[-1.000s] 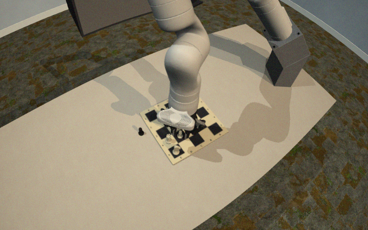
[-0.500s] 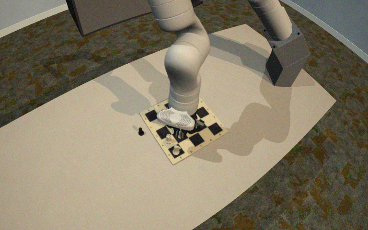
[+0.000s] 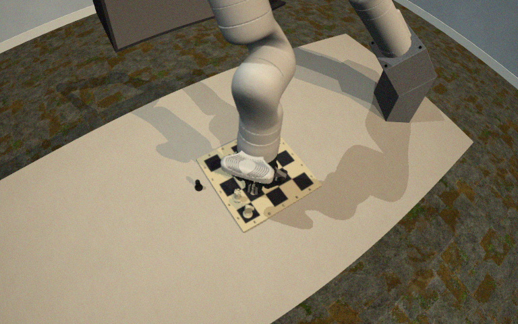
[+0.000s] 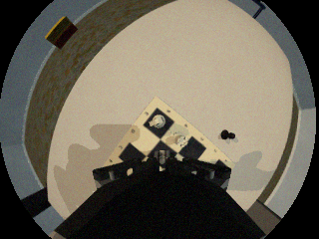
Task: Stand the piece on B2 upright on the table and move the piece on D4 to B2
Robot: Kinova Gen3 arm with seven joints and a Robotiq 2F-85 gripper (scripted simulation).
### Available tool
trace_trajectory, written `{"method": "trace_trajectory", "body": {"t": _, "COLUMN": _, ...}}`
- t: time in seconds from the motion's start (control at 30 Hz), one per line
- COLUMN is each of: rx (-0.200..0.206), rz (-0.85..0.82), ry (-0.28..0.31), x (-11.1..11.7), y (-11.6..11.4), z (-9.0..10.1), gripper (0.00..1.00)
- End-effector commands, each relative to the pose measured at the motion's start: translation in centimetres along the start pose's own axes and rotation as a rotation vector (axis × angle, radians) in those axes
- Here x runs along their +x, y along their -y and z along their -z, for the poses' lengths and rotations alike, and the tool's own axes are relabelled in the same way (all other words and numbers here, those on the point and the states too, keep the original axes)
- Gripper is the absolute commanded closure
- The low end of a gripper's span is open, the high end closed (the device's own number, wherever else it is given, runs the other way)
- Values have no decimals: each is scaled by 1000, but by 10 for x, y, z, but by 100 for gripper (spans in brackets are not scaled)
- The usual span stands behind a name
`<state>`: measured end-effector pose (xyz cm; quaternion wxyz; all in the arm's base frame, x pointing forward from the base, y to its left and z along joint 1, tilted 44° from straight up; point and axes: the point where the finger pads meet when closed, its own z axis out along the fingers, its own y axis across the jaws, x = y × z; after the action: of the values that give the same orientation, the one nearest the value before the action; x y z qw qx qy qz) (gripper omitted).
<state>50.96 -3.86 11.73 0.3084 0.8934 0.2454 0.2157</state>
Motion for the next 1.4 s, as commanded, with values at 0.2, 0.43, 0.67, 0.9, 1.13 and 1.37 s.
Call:
{"method": "trace_trajectory", "body": {"t": 0.2, "rx": 0, "rz": 0, "ry": -1, "x": 0, "y": 0, "z": 0, "gripper": 100}}
{"method": "trace_trajectory", "body": {"t": 0.43, "rx": 0, "rz": 0, "ry": -1, "x": 0, "y": 0, "z": 0, "gripper": 100}}
{"method": "trace_trajectory", "body": {"t": 0.67, "rx": 0, "rz": 0, "ry": -1, "x": 0, "y": 0, "z": 3, "gripper": 100}}
{"method": "trace_trajectory", "body": {"t": 0.9, "rx": 0, "rz": 0, "ry": -1, "x": 0, "y": 0, "z": 15, "gripper": 100}}
{"method": "trace_trajectory", "body": {"t": 1.13, "rx": 0, "rz": 0, "ry": -1, "x": 0, "y": 0, "z": 31, "gripper": 100}}
{"method": "trace_trajectory", "body": {"t": 1.37, "rx": 0, "rz": 0, "ry": -1, "x": 0, "y": 0, "z": 58, "gripper": 100}}
